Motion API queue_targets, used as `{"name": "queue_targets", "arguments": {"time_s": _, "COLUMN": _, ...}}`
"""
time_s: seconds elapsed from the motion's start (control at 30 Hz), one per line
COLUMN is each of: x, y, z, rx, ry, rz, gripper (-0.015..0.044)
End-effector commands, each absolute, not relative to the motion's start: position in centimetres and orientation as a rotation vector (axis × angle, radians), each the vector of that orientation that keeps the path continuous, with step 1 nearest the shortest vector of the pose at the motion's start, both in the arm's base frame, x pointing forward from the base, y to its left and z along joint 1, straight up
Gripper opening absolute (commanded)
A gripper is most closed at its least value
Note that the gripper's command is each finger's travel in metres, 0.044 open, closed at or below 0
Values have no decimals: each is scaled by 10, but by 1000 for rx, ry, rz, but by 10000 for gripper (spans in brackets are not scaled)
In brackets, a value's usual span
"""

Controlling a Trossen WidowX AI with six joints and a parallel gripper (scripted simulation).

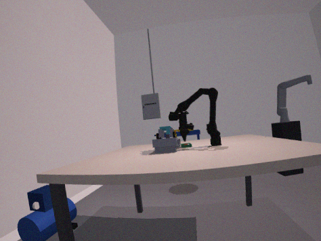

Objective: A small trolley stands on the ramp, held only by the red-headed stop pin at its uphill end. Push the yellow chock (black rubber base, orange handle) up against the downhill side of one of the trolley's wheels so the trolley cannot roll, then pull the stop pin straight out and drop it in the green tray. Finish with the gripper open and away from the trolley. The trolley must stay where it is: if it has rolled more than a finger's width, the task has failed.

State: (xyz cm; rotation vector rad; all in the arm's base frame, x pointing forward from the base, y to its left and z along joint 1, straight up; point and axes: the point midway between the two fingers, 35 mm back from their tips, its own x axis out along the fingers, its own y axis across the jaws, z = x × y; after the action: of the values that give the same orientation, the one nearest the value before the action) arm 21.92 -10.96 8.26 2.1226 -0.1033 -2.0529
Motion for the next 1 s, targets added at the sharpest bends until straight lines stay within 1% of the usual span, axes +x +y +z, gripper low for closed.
{"name": "queue_targets", "arguments": {"time_s": 0.0, "x": 218, "y": -108, "z": 80, "rx": 2117, "ry": -110, "rz": -2060, "gripper": 190}}
{"name": "queue_targets", "arguments": {"time_s": 0.97, "x": 217, "y": -99, "z": 72, "rx": 2118, "ry": -109, "rz": -2060, "gripper": 190}}
